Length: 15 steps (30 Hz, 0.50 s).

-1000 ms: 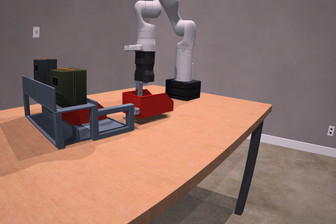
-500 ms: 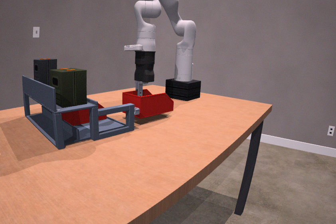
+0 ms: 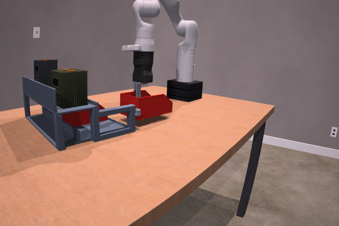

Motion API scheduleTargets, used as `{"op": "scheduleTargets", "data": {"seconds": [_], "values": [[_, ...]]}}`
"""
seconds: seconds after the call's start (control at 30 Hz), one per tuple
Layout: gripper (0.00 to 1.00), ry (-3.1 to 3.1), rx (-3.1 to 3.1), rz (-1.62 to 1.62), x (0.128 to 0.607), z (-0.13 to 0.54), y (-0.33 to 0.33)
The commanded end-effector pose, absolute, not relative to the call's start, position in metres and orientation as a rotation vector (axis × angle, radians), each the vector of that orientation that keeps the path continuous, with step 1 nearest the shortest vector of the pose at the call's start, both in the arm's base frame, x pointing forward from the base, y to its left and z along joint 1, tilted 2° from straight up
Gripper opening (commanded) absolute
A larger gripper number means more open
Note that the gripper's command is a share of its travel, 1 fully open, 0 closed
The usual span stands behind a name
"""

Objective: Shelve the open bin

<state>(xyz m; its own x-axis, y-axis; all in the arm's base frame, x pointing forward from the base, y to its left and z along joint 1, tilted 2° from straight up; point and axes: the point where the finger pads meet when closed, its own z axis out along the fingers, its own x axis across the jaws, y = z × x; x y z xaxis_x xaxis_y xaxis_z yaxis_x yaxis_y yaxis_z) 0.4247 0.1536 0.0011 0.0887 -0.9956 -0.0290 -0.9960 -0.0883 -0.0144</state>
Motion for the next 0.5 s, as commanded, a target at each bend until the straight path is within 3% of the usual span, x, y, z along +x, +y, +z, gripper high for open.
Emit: {"op": "scheduleTargets", "data": {"seconds": [0.0,0.47], "values": [[0.0,2.102,-2.288,0.018,0.433,0.001,0.155],[0.0,2.102,-2.288,0.018,0.45,0.002,0.156]]}}
